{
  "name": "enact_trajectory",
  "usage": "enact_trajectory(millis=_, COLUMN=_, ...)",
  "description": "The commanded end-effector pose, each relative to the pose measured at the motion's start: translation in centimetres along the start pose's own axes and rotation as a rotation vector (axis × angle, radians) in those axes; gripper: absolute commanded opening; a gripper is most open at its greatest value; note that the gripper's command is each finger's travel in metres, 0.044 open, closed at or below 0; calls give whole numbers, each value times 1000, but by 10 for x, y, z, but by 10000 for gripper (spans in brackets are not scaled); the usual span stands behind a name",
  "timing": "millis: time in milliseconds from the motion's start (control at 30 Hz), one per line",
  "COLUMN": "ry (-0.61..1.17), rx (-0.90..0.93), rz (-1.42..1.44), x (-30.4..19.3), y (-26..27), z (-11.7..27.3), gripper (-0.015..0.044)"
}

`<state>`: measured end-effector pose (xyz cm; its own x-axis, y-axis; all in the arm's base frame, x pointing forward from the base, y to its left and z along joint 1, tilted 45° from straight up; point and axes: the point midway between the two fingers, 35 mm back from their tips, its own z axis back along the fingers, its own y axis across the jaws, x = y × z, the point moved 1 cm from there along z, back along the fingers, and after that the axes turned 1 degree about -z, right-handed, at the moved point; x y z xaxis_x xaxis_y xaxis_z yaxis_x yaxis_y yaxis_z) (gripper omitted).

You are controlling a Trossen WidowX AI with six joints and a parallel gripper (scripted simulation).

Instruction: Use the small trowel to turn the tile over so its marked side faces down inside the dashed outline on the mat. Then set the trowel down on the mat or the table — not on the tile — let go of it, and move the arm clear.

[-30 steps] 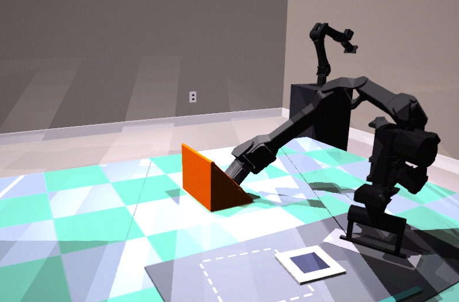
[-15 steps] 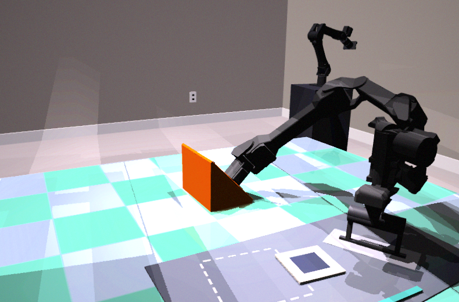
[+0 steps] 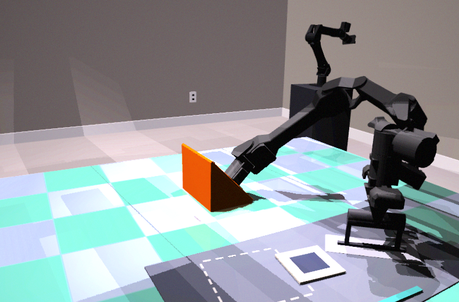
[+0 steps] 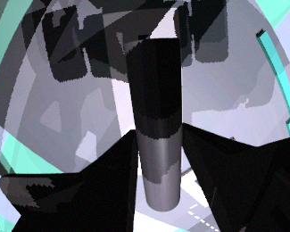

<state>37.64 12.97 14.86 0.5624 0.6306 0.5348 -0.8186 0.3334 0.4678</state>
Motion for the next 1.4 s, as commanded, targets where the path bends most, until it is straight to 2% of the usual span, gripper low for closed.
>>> enact_trajectory(millis=0, ry=3, rx=4, rz=152, x=0, y=1, z=-2, gripper=130)
enact_trajectory(millis=233, ry=3, rx=4, rz=336, x=0, y=1, z=-3, gripper=130)
enact_trajectory(millis=633, ry=3, rx=4, rz=341, x=0, y=1, z=-3, gripper=130)
enact_trajectory(millis=800, ry=3, rx=4, rz=341, x=0, y=1, z=-3, gripper=261)
enact_trajectory(millis=833, ry=3, rx=4, rz=341, x=0, y=1, z=-3, gripper=270)
enact_trajectory(millis=1367, ry=3, rx=4, rz=341, x=0, y=1, z=-3, gripper=270)
